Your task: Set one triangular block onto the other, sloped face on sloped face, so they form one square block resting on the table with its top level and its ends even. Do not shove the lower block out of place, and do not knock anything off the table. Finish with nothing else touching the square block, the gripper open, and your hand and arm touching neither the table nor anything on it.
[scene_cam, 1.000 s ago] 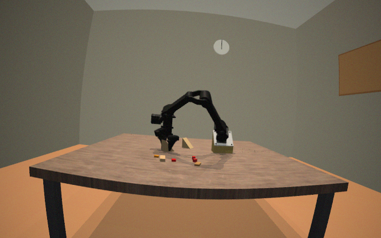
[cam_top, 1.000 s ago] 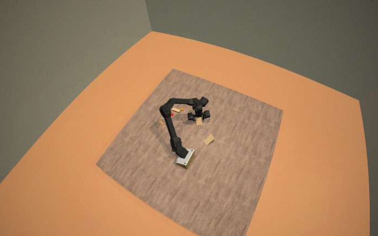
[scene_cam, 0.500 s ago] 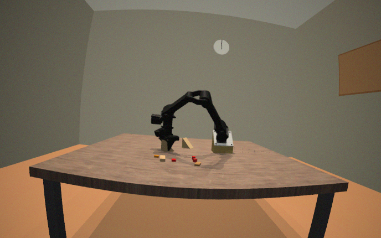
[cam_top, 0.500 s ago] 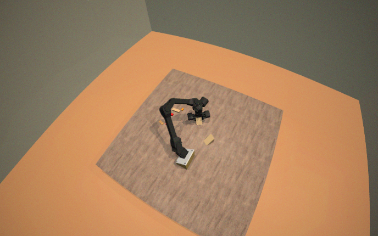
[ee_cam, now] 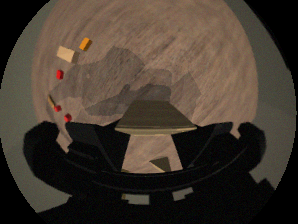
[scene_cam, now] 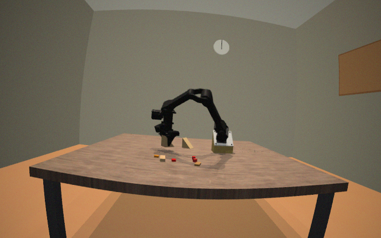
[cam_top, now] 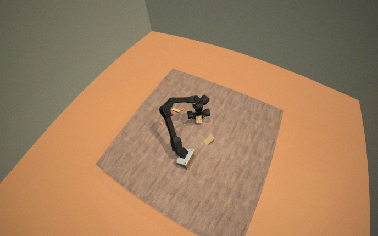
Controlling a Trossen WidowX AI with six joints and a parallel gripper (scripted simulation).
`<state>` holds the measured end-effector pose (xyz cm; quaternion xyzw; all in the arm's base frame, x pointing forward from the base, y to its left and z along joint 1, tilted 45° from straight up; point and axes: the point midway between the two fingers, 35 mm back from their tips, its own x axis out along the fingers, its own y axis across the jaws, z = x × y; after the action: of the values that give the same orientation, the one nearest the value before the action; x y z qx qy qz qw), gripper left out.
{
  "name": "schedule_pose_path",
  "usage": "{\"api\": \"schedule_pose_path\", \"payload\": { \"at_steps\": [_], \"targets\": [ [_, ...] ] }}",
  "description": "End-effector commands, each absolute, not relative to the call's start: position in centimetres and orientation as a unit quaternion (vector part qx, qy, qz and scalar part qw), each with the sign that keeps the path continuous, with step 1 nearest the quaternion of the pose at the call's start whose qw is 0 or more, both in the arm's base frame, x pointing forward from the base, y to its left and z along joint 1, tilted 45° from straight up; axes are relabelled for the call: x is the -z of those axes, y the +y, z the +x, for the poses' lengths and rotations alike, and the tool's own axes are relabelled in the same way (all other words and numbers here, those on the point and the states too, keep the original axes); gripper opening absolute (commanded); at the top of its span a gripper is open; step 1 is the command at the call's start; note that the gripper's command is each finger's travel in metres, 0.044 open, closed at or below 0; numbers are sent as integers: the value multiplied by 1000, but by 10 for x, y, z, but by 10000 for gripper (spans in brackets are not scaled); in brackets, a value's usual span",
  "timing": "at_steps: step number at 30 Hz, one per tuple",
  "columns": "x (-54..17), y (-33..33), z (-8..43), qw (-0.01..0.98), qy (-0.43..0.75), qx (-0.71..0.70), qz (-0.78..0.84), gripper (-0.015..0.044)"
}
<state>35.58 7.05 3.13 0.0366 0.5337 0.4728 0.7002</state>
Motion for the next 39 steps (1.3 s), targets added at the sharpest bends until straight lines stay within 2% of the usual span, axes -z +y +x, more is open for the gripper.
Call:
{"api": "schedule_pose_path", "payload": {
  "at_steps": [1,10,39],
  "targets": [
    [-31,70,356,701,539,-466,45,0],
    [-31,70,356,699,555,-446,70,0],
    [-32,71,356,612,689,-183,343,0]
  ]
}}
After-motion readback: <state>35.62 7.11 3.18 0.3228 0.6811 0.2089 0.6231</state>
